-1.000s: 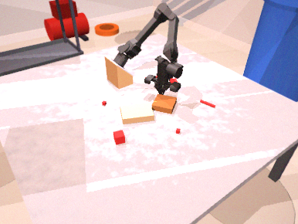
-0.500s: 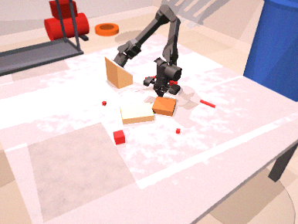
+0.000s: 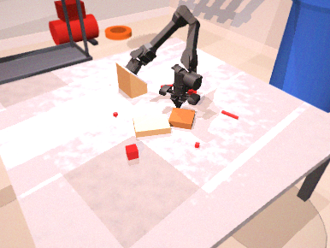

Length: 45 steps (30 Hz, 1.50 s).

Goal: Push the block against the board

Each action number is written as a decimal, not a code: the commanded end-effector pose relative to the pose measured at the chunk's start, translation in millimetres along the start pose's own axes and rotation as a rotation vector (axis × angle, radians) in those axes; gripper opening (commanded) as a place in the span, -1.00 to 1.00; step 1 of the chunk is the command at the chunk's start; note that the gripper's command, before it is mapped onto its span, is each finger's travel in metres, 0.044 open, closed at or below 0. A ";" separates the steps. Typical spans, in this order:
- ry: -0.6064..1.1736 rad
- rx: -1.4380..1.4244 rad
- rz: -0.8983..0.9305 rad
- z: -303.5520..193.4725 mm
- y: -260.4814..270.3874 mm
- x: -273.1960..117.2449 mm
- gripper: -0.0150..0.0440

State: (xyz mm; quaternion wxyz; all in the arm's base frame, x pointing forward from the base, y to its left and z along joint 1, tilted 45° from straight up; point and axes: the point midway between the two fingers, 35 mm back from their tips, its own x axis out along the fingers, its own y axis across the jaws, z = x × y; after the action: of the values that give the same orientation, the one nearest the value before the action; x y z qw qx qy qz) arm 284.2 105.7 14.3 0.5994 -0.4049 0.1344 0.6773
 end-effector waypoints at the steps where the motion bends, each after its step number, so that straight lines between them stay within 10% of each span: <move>1: 0.003 0.000 -0.003 6.8 -0.5 -0.6 -0.49; 45: -0.003 0.328 -0.006 30.9 2.3 -56.0 -0.49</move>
State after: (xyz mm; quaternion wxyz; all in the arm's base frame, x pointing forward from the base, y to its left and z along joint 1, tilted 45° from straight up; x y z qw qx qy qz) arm 266.9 88.0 73.4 0.6406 -0.3387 0.2045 0.6581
